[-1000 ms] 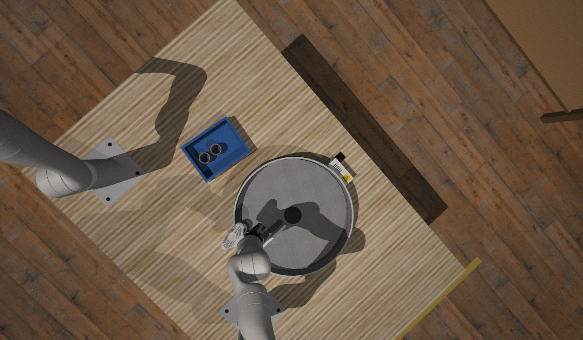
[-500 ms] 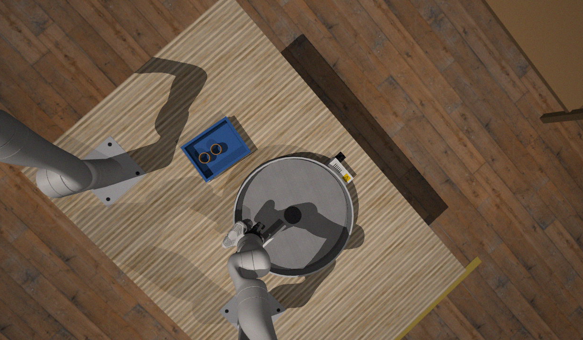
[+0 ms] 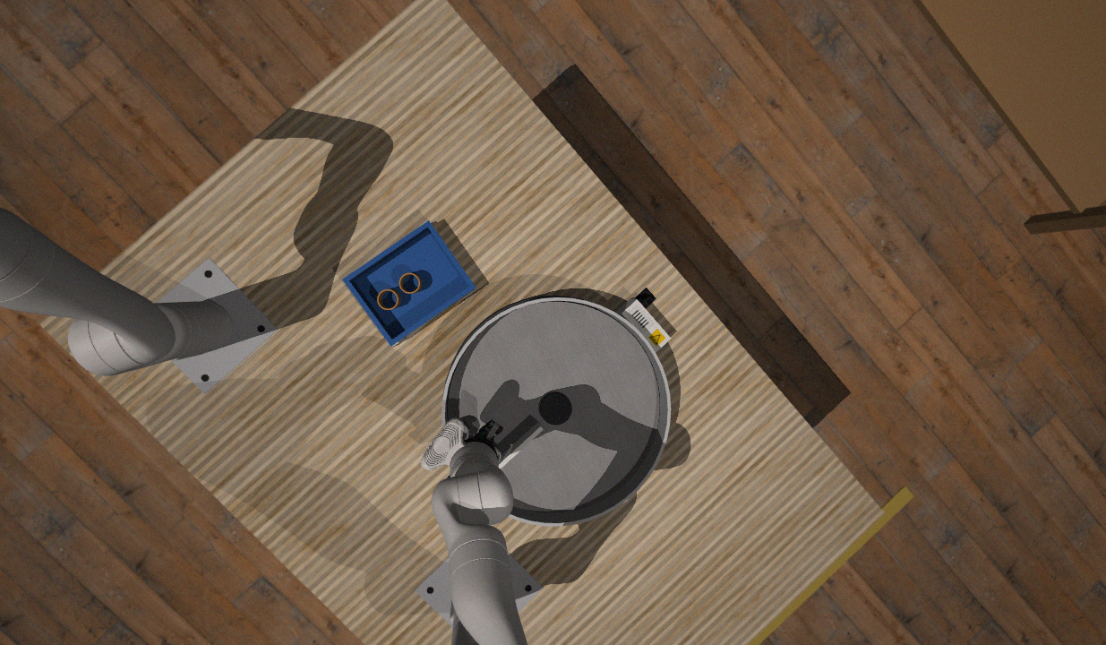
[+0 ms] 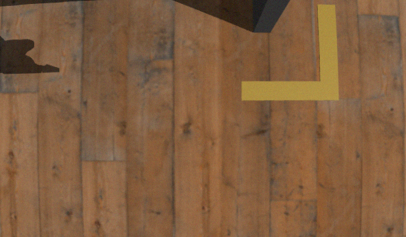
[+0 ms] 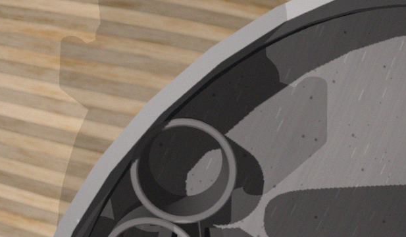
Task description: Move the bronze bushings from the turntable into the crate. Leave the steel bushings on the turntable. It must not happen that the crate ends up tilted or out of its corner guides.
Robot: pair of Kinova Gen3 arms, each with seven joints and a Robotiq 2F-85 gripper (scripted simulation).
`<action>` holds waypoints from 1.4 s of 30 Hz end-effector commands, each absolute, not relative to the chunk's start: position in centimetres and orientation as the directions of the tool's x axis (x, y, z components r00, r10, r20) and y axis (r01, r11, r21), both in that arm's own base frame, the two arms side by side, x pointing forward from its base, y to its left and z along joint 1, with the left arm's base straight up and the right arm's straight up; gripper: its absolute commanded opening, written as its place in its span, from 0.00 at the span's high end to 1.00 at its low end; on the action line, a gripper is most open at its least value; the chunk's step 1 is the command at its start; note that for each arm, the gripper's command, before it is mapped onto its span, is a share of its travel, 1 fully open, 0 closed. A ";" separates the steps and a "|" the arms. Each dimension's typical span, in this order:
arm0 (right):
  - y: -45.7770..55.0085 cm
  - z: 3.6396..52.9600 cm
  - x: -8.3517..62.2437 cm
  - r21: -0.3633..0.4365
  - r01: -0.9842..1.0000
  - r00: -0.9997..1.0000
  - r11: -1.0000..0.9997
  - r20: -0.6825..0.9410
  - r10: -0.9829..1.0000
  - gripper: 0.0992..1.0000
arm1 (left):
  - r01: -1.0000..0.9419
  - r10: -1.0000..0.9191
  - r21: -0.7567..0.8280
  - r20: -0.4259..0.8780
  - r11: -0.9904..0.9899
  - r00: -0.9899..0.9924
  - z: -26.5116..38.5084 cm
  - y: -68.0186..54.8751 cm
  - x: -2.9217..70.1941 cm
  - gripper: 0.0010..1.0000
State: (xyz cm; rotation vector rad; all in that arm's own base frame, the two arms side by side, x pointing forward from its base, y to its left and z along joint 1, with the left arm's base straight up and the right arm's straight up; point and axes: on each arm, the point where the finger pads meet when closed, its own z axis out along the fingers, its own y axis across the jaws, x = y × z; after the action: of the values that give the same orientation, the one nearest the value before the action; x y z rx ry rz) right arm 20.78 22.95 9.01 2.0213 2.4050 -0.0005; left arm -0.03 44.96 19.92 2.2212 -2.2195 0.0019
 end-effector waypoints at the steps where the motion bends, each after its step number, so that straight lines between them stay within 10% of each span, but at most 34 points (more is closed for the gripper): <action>1: 23.0 9.0 20.8 0.001 0.985 -0.172 0.172 0.001 0.985 0.87 | -1.000 -1.000 0.000 0.000 -0.001 0.001 20.0 45.0 0.0 0.00; 42: 23.0 9.0 20.8 0.001 0.985 -0.172 0.172 0.001 0.985 1.00 | -1.000 -1.000 0.000 0.000 -0.001 0.001 20.0 45.0 0.0 0.00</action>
State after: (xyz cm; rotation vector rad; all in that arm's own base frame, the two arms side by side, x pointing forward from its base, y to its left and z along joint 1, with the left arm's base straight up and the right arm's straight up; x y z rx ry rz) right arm 20.79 22.96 9.01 2.0213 2.4049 0.0003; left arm -0.03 44.96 19.92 2.2212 -2.2195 0.0019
